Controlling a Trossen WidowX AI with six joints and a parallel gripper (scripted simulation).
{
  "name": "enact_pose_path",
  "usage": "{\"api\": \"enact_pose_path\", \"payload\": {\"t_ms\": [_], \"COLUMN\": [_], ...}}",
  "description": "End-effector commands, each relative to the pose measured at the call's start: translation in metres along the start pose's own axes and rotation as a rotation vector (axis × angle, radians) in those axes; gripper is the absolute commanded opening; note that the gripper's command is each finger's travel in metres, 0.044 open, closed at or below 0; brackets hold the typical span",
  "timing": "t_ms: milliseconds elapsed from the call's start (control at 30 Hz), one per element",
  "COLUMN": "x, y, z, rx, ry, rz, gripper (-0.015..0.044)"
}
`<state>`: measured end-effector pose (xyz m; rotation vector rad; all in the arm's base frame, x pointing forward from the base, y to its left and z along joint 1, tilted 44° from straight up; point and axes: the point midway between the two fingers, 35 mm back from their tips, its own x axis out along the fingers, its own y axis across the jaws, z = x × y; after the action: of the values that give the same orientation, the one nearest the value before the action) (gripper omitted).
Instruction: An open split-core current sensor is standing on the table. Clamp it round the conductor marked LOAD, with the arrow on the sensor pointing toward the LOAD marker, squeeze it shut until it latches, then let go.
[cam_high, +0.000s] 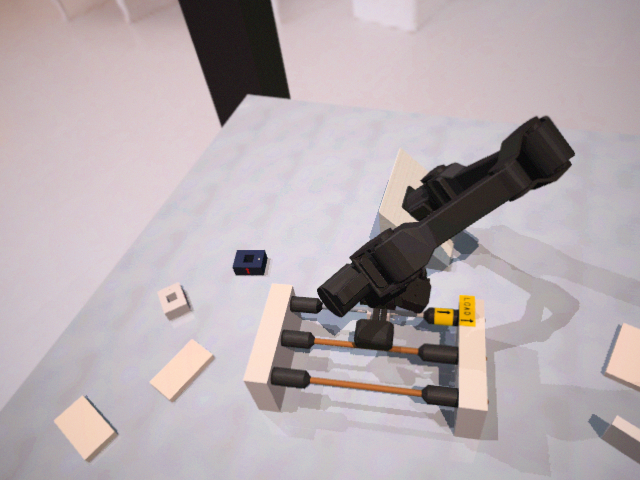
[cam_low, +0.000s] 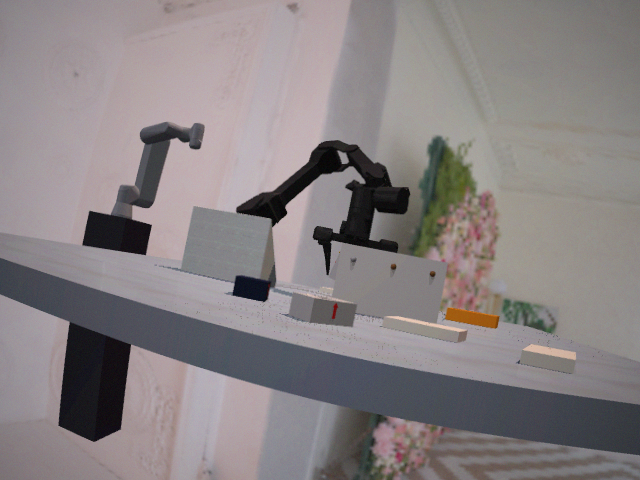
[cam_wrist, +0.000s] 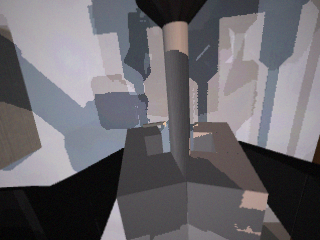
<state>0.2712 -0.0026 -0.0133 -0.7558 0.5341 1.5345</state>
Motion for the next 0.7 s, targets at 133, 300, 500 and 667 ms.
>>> {"api": "enact_pose_path", "payload": {"t_ms": [133,300,500,667], "x": [-0.0006,-0.0006,-0.0006,-0.0006], "y": [-0.0001,-0.0001,-0.0001,-0.0001], "z": [-0.0001,-0.0001,-0.0001,-0.0001], "rx": [0.0,0.0,0.0,0.0], "ry": [0.0,0.0,0.0,0.0], "rz": [-0.001,-0.001,-0.001,-0.001], "gripper": [0.04,0.0367,0.0327,0.0293]}}
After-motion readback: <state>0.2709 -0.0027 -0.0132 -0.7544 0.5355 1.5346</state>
